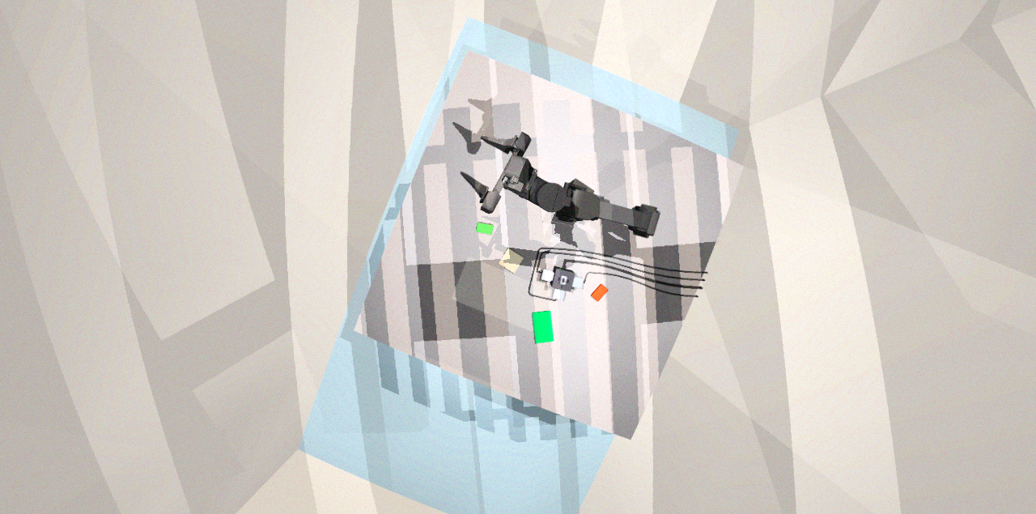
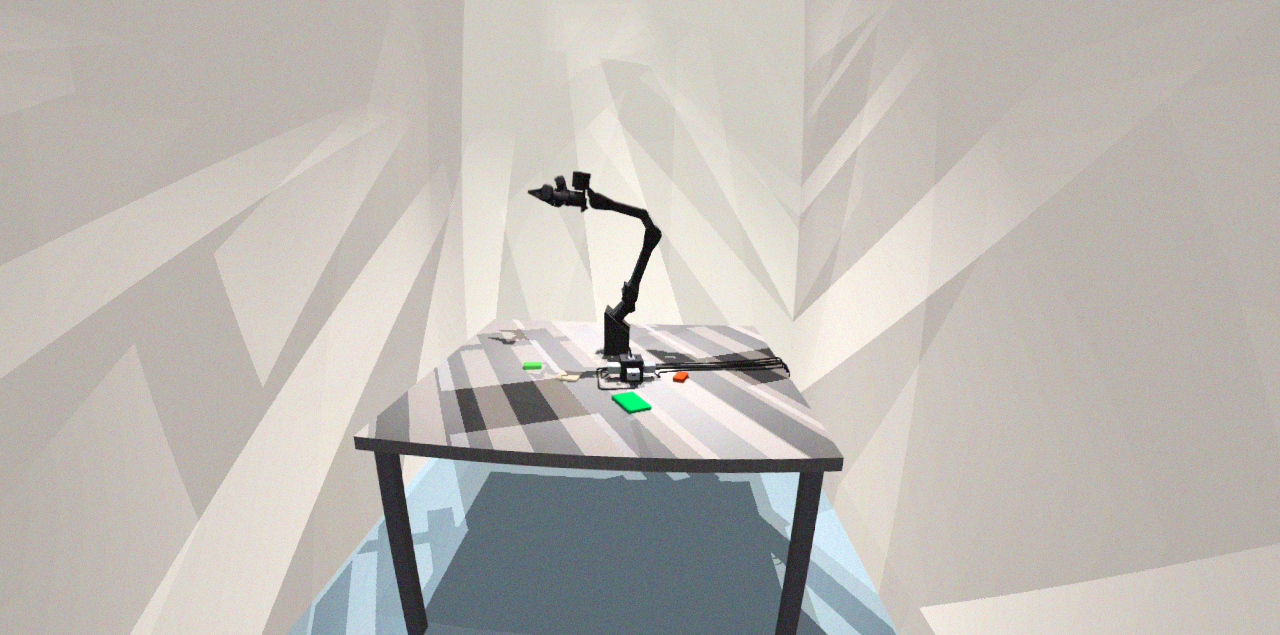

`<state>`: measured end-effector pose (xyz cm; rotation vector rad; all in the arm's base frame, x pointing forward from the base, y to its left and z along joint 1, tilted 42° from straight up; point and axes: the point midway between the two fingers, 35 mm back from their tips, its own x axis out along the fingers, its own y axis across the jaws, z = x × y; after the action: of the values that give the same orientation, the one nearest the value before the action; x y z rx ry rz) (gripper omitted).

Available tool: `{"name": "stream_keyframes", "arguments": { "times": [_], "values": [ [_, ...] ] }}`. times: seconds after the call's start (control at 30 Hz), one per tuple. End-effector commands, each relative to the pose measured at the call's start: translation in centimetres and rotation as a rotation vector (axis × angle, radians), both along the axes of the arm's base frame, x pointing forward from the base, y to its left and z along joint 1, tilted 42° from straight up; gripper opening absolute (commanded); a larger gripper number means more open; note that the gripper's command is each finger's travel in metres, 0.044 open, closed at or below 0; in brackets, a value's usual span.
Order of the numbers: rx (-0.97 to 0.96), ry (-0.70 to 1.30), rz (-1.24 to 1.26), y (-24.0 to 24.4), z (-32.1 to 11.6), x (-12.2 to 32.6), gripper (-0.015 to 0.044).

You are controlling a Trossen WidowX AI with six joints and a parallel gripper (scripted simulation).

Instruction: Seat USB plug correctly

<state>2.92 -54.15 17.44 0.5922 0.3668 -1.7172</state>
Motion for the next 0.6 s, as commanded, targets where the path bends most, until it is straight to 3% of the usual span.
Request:
{"name": "stream_keyframes", "arguments": {
  "times": [0.0, 0.3, 0.57],
  "values": [
    [0.117, 0.119, 0.309, 2.6, -2.1, 6.9, 0.044],
    [0.302, 0.408, 1.122, 13.4, -7.4, 20.9, 0.044],
    [0.311, 0.605, 1.887, 26.7, -10.5, 28.3, 0.044]
  ]
}}
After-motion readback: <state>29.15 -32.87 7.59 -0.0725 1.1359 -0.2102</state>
